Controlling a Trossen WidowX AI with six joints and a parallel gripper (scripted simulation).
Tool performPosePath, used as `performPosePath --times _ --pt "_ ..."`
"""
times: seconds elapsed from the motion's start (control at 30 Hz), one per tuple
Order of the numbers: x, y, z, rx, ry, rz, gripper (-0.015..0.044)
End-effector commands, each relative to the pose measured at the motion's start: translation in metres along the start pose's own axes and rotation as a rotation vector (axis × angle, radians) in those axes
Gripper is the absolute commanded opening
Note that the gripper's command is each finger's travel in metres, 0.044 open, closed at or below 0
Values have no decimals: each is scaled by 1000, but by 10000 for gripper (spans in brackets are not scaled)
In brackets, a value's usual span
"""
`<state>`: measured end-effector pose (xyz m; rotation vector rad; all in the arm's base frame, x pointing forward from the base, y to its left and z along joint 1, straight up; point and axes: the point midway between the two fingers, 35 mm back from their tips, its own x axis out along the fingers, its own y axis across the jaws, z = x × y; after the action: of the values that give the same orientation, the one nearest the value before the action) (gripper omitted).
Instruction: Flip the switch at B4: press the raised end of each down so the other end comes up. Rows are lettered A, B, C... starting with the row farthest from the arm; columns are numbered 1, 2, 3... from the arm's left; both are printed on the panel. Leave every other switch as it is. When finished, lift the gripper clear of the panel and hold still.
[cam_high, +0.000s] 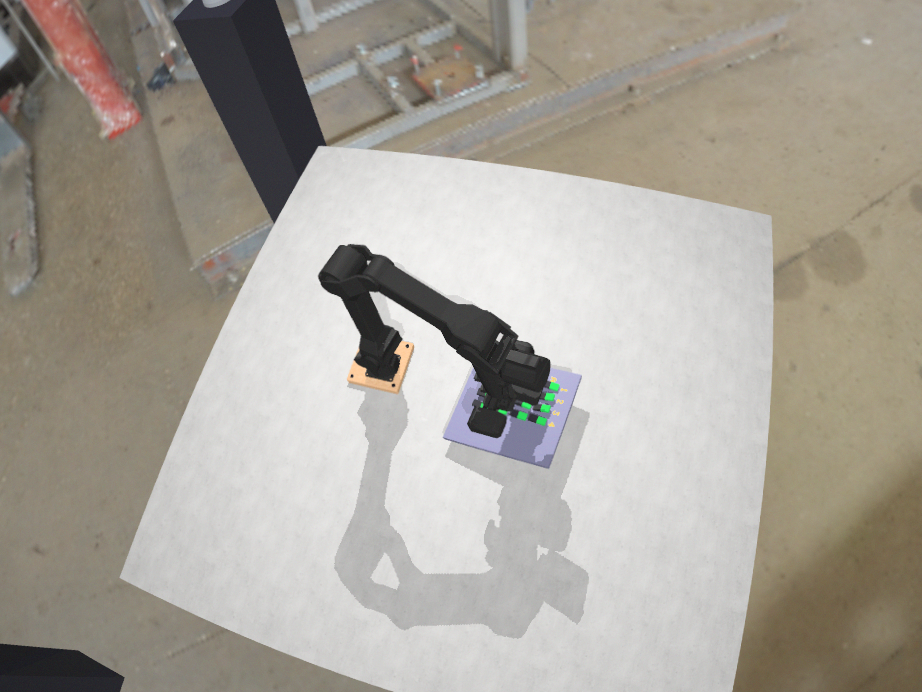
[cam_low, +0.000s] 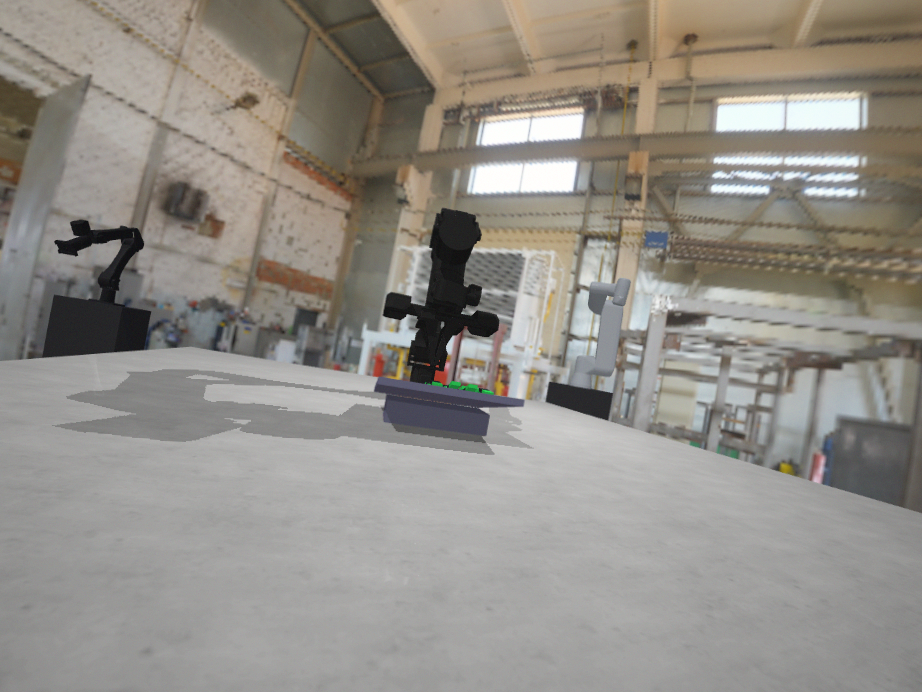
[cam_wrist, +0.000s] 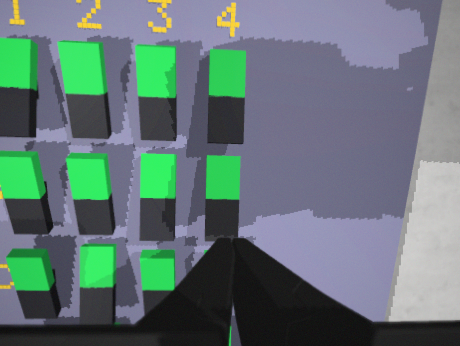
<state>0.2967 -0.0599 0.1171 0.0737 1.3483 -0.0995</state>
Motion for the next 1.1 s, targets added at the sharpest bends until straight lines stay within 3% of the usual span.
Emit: performPosePath --times 0.0,1.07 --pt "10 1 -2 -3 4 6 0" --pt "24 1 -2 -3 4 6 0"
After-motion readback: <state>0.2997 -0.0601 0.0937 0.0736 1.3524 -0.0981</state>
